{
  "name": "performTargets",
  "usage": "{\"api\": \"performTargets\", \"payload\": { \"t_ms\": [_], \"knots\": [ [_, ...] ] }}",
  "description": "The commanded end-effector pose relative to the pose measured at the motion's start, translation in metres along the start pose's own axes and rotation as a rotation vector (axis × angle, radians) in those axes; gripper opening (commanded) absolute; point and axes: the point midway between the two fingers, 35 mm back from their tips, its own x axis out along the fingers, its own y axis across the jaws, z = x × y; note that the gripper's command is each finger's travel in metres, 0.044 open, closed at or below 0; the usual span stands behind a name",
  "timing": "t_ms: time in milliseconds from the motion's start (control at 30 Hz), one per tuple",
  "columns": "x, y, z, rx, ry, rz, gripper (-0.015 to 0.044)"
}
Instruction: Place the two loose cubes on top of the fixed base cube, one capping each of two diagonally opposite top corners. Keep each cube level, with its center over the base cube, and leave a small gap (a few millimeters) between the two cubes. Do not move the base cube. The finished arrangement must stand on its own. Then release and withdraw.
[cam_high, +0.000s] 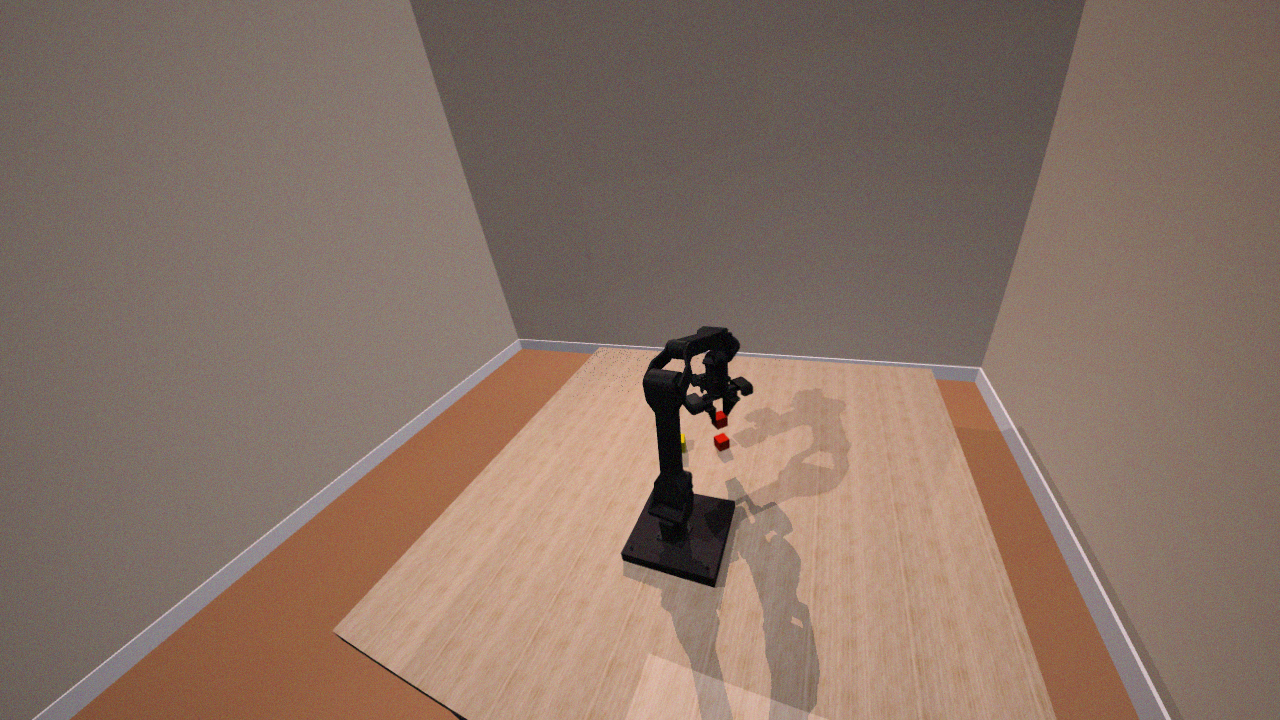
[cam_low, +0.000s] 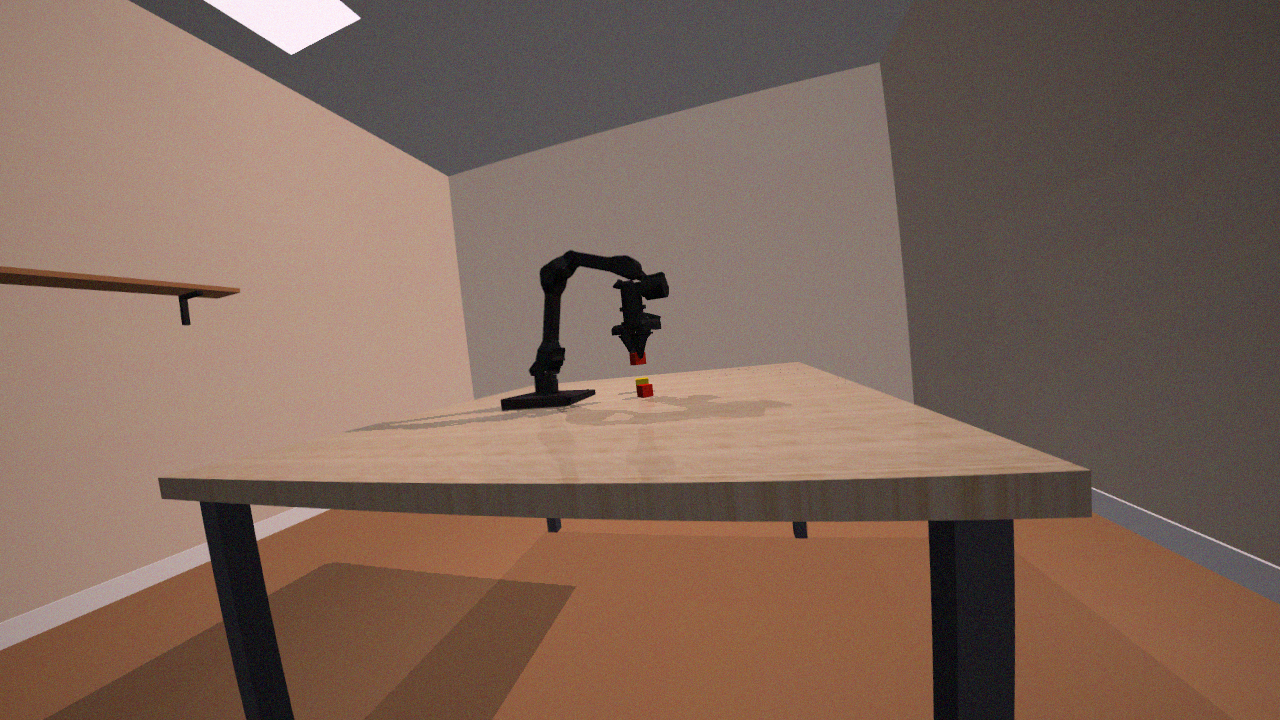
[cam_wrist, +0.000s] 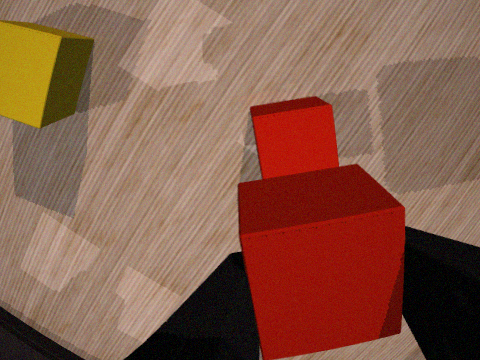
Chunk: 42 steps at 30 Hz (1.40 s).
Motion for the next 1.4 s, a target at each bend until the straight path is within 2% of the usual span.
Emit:
{"api": "performTargets", "payload": {
  "t_ms": [0,1367],
  "knots": [
    [0.001,0.007,0.009,-0.018,0.0,-0.006,0.0105],
    [0.021,0.112,0.083,-0.253,-0.011,0.0,0.0105]
  ]
}}
